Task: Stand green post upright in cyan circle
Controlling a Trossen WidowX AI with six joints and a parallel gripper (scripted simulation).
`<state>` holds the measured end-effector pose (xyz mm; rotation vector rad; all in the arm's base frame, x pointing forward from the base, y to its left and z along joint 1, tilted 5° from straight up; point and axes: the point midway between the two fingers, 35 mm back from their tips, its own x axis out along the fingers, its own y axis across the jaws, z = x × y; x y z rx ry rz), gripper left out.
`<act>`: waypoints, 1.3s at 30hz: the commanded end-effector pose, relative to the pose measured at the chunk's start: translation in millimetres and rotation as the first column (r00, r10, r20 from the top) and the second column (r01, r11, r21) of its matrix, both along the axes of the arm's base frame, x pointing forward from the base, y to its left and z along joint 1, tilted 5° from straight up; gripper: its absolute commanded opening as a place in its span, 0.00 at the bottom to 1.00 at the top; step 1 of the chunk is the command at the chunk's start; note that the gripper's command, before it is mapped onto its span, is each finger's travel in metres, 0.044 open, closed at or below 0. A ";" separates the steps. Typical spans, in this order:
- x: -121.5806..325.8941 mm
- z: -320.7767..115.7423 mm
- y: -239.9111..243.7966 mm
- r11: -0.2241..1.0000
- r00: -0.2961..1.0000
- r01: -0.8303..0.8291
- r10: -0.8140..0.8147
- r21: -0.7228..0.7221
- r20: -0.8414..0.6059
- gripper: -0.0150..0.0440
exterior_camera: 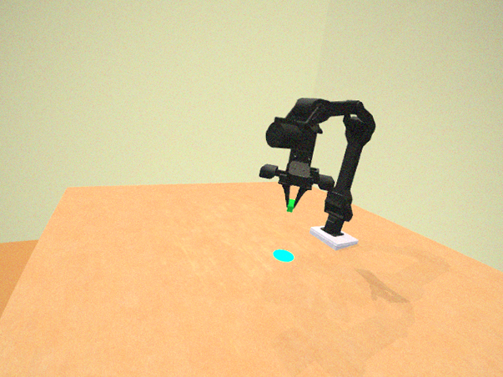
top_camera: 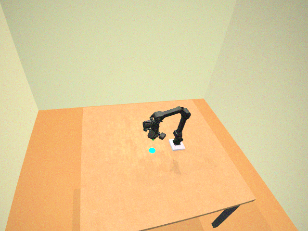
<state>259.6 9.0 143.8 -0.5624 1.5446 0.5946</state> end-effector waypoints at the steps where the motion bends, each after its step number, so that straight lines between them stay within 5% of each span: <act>1: 0.4 1.9 10.0 1.000 1.000 0.006 -0.006 0.003 -0.003 0.29; 39: 9.6 -16.4 11.8 0.968 0.986 0.096 -0.125 0.230 0.114 0.29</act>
